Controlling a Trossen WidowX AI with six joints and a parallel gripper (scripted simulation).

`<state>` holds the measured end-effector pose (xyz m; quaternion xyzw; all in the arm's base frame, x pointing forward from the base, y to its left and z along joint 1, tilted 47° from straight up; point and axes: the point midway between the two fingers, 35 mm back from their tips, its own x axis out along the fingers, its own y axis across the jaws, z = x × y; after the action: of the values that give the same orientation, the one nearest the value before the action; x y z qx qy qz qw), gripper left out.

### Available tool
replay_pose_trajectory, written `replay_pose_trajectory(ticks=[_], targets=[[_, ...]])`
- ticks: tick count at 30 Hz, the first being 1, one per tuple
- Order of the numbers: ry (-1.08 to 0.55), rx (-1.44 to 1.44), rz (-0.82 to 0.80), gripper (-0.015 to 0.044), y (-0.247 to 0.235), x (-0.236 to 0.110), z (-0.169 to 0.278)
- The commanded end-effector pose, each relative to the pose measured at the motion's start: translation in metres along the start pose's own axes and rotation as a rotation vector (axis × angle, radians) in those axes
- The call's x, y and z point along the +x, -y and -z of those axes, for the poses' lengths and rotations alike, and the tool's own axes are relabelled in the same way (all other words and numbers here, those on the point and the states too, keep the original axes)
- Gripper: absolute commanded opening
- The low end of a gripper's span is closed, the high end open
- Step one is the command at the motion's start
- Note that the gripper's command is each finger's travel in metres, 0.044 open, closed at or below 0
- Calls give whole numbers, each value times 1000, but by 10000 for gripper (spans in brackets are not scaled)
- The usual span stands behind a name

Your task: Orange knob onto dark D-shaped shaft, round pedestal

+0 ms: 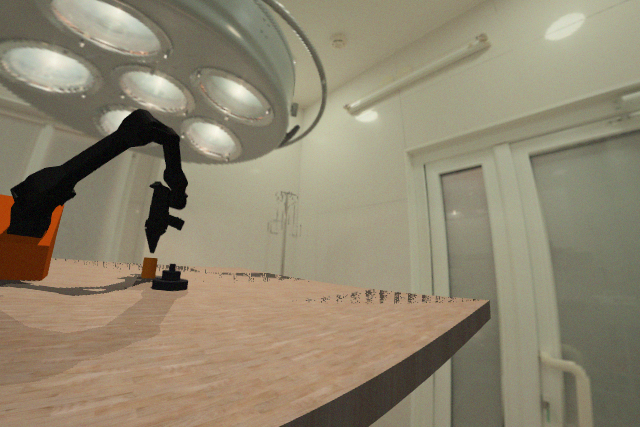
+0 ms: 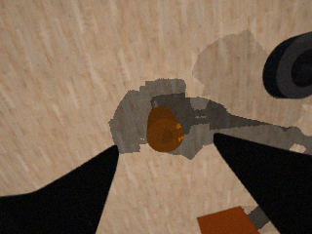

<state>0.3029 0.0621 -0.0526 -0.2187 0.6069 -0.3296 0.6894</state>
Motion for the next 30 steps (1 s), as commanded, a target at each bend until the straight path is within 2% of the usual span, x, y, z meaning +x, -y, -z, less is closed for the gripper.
replay_pose_trajectory(ticks=[1, 30], targets=[[1, -7, 6, 440, 0, 8, 1], [1, -7, 8, 440, 1, 55, 1]])
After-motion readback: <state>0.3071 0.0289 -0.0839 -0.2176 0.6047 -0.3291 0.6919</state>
